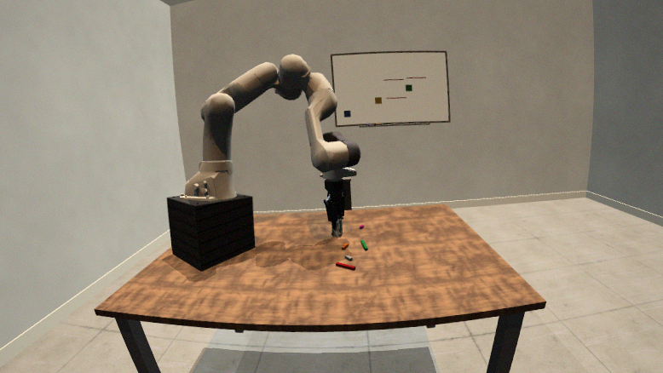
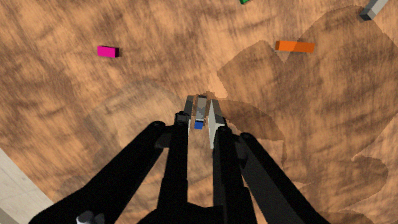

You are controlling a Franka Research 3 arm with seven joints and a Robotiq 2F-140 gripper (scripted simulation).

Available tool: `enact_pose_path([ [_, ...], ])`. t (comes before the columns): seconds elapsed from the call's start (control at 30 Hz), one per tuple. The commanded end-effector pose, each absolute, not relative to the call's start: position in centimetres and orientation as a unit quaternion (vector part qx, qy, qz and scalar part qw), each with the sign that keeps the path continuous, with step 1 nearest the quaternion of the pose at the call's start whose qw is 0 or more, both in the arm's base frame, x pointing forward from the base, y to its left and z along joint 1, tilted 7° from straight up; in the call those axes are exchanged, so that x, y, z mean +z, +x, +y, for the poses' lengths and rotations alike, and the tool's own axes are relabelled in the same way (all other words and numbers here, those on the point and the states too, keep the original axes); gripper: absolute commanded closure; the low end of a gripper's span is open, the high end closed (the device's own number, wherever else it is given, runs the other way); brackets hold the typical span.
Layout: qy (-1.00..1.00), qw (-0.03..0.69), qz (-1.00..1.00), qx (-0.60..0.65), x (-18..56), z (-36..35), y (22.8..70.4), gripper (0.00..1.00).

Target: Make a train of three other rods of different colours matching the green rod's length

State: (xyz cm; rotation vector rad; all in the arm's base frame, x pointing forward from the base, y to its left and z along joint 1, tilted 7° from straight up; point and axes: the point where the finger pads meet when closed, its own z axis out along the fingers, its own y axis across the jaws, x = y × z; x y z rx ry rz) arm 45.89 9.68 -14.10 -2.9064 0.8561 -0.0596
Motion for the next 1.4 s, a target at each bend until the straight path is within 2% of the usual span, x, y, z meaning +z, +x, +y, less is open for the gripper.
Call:
enact_pose_path([
  [0.0,-0.958,0.055,0.280,-0.021,-14.1,9.6,46.0,0.85],
  [0.8,-0.958,0.055,0.280,-0.021,-6.0,8.9,45.4,0.85],
  [1.1,-0.958,0.055,0.280,-0.021,-5.2,8.8,45.4,0.85],
  [1.13,-0.958,0.055,0.280,-0.021,-5.2,8.8,45.4,0.00],
  [1.37,-0.958,0.055,0.280,-0.021,-5.2,8.8,45.4,0.00],
])
